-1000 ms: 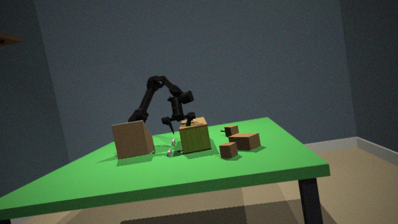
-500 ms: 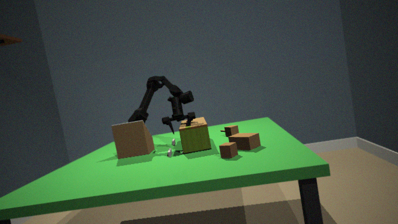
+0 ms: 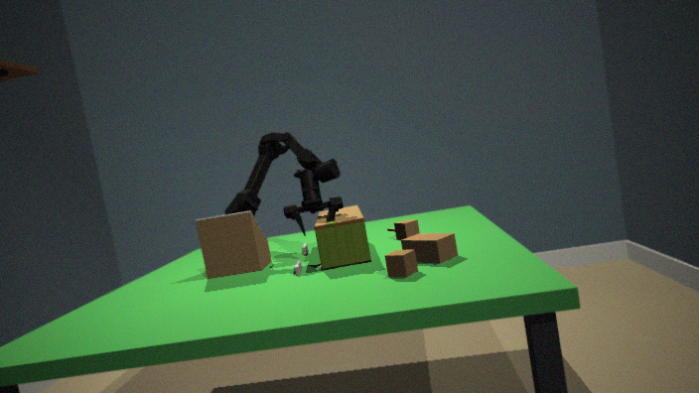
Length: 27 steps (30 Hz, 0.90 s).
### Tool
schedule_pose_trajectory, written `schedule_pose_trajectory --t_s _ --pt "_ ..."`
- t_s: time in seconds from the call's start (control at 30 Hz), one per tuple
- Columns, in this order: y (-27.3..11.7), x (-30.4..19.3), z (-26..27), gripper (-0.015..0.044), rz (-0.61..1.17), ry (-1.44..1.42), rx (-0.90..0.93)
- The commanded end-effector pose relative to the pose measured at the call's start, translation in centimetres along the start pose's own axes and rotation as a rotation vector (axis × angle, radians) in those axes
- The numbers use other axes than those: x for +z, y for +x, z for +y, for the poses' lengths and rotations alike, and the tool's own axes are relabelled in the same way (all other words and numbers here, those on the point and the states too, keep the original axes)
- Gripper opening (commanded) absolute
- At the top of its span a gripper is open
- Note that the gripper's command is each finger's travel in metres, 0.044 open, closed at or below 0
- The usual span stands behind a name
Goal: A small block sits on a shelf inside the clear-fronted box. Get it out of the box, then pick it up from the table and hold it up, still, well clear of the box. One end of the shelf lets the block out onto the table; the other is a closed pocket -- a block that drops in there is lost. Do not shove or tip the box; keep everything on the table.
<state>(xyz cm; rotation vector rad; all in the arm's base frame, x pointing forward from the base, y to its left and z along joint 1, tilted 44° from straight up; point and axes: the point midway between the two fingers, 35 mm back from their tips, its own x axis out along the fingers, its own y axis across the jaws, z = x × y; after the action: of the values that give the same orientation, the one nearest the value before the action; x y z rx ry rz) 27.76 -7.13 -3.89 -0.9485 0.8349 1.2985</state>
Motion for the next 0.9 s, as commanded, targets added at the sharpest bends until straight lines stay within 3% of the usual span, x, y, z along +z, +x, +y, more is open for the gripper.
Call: schedule_pose_trajectory --t_s 0.0,0.87 --pt "0.2 -0.5 0.0 0.04 0.003 -0.004 0.002" --pt "1.1 -2.9 0.0 0.04 0.004 -0.004 0.002"
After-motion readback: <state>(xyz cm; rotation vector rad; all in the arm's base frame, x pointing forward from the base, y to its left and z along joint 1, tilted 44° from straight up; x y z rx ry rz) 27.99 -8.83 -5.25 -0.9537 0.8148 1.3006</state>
